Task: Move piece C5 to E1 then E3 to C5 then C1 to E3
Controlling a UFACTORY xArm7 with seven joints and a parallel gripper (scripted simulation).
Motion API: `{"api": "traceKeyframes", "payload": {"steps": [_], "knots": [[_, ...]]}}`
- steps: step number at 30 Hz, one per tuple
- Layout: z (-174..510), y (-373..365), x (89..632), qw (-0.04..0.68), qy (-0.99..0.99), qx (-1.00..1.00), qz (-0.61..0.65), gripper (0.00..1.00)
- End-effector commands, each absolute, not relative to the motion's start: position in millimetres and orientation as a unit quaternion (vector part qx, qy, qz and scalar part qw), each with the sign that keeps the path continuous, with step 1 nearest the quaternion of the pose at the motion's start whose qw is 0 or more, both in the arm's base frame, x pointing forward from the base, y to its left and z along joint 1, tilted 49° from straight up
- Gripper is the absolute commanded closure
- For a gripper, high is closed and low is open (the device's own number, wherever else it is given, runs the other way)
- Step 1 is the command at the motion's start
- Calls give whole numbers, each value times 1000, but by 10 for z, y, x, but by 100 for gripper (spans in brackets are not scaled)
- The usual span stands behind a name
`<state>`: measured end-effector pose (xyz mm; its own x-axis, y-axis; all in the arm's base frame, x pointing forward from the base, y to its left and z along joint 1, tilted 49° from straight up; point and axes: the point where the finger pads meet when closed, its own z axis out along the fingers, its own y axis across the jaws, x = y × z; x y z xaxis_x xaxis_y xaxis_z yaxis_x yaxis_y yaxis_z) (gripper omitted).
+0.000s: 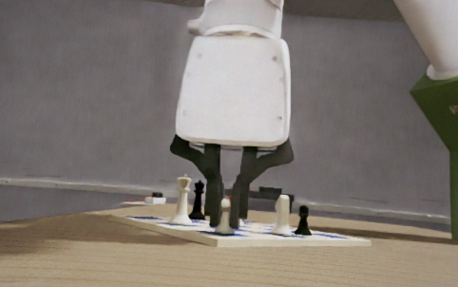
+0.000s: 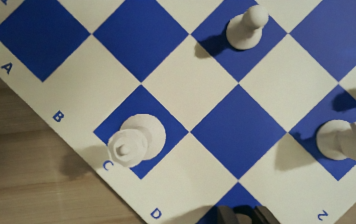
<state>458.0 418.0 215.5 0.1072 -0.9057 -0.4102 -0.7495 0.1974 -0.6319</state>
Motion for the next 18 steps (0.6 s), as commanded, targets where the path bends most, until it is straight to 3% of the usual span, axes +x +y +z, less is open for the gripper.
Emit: {"api": "traceKeyframes", "payload": {"steps": [1, 2, 3, 5, 6, 8, 9, 13, 14, 16, 17, 18], "knots": [[2172, 4188, 4577, 403, 660, -626, -97, 100], [2172, 4188, 4577, 403, 660, -626, -97, 100], [2172, 4188, 4577, 403, 660, -626, -97, 93], [2172, 4188, 4577, 403, 660, -626, -97, 93], [2172, 4188, 4577, 403, 660, -626, -97, 86], [2172, 4188, 4577, 403, 660, -626, -97, 86], [2172, 4188, 4577, 403, 660, -626, -97, 79], [2172, 4188, 4577, 403, 660, -626, -97, 79], [2172, 4188, 4577, 403, 660, -626, -97, 72], [2172, 4188, 4577, 403, 660, -626, -97, 72], [2172, 4188, 4577, 403, 660, -626, -97, 65], [2172, 4188, 4577, 403, 660, -626, -97, 65]]}}
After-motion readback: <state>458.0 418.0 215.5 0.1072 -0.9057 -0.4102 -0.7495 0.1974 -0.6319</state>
